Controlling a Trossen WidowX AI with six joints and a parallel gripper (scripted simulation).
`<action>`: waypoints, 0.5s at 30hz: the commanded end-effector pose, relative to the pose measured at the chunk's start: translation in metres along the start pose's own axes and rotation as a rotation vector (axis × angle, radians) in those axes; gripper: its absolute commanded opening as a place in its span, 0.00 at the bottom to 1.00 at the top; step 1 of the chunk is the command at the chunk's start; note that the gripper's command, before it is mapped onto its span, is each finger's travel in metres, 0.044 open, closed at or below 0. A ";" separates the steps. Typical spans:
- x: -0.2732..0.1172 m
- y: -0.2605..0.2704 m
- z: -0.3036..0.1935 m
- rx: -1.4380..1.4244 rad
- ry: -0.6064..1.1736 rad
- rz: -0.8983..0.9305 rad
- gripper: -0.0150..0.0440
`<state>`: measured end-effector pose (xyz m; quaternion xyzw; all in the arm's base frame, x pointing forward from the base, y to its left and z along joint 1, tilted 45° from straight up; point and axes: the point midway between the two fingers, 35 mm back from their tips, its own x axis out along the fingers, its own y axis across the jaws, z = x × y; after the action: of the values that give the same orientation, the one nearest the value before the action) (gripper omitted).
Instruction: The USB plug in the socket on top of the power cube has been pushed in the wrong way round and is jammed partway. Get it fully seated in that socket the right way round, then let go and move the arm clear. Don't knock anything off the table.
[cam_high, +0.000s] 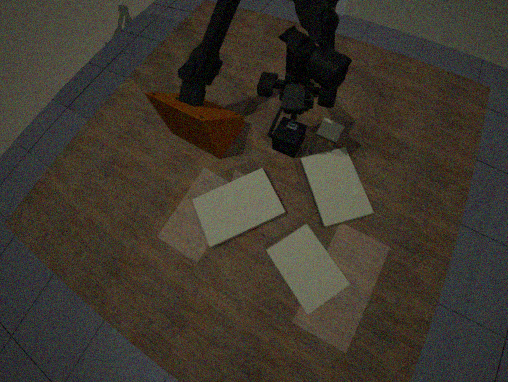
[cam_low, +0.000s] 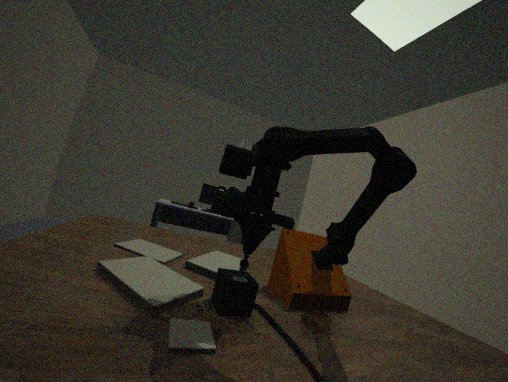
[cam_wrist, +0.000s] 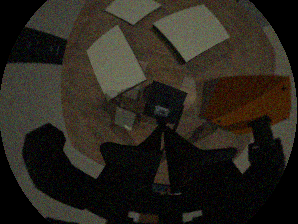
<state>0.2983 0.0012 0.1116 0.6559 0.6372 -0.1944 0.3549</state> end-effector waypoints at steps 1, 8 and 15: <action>0.000 0.000 0.000 -0.104 0.000 0.000 0.25; 0.000 0.000 0.000 -0.287 0.000 0.000 0.25; 0.000 0.000 0.000 -0.471 0.000 0.000 0.25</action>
<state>0.2982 0.0013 0.1115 0.5744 0.6629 -0.0669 0.4755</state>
